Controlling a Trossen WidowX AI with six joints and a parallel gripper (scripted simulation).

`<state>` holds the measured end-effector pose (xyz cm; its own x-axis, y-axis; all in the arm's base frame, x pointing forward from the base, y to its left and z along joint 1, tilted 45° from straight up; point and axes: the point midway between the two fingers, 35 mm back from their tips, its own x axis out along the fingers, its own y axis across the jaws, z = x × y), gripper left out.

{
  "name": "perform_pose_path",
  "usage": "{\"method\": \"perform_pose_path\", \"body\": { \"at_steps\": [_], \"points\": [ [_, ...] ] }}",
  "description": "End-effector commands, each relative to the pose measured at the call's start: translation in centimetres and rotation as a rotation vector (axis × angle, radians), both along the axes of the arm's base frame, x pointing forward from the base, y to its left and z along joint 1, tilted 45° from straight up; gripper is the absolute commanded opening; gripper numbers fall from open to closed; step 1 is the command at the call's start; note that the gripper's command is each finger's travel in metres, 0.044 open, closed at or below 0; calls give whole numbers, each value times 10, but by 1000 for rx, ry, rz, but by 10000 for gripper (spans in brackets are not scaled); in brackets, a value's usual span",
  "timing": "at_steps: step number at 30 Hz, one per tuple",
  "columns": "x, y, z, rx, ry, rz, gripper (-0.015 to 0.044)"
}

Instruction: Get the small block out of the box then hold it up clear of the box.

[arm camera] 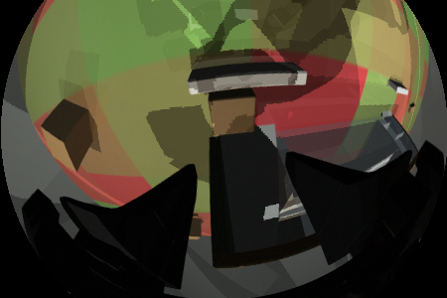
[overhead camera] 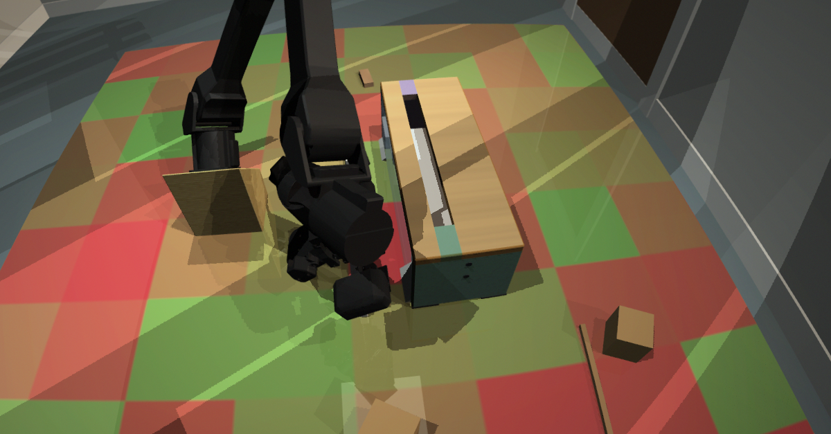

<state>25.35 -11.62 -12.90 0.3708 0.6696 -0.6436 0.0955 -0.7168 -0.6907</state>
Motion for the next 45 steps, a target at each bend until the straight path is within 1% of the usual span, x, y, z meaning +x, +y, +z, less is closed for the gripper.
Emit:
{"method": "perform_pose_path", "body": {
  "at_steps": [1,38,45],
  "points": [
    [2,2,-4,-1,-8,-7,285],
    [0,42,-44,2,-9,-7,285],
    [0,42,-44,2,-9,-7,101]
  ]
}}
